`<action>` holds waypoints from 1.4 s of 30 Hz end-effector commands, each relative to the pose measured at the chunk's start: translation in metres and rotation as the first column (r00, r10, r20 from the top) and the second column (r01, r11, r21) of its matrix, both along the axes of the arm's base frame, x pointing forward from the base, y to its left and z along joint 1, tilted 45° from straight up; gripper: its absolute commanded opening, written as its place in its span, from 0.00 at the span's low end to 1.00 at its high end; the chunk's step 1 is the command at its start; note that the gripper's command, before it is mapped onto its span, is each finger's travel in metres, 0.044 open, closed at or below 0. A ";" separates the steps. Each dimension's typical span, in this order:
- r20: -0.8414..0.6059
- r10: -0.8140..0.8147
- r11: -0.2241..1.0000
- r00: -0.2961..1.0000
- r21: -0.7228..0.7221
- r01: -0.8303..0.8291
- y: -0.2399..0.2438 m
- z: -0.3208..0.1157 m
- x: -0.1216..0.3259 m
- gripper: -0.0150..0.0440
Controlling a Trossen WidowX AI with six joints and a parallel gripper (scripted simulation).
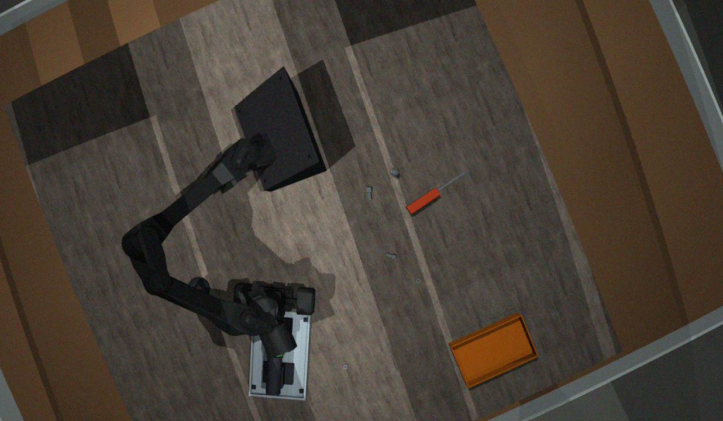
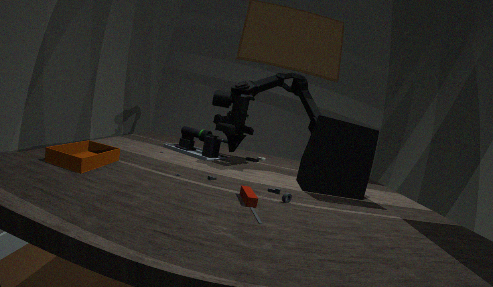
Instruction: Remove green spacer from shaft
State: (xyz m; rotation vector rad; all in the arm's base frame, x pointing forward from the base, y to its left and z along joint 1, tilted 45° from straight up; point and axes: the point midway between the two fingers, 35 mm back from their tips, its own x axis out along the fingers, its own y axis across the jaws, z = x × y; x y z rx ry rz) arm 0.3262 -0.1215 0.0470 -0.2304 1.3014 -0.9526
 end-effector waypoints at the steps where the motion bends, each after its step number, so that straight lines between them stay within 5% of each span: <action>1: 0.005 -0.003 1.000 1.000 0.001 0.003 0.000 0.000 0.000 0.25; 42: 0.004 -0.003 1.000 1.000 0.001 0.003 0.002 -0.001 -0.004 0.25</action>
